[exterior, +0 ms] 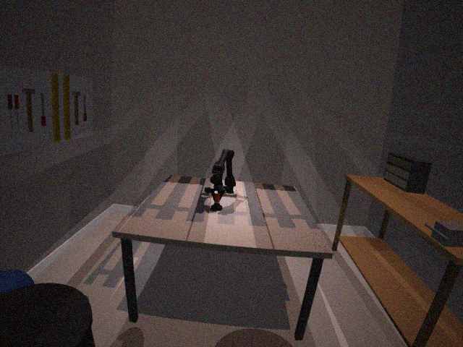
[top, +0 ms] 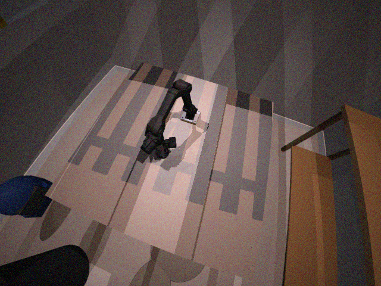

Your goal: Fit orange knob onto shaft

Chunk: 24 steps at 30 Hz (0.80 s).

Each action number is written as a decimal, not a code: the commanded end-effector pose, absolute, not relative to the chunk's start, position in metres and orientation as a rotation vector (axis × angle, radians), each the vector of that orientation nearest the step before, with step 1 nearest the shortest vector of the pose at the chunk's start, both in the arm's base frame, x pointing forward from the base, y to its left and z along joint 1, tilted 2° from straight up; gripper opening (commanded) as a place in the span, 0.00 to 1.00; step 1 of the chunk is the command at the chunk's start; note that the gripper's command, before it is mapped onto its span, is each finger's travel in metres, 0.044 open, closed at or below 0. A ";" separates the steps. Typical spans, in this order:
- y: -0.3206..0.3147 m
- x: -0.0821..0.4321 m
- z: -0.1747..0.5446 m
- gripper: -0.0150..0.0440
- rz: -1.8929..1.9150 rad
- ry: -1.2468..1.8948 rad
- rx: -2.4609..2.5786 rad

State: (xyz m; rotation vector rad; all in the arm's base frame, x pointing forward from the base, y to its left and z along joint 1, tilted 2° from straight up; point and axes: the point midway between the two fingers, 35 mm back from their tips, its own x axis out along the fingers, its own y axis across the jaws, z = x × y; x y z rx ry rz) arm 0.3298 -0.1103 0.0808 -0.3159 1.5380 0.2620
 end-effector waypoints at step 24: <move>-0.110 0.328 0.080 0.25 0.232 1.546 -0.285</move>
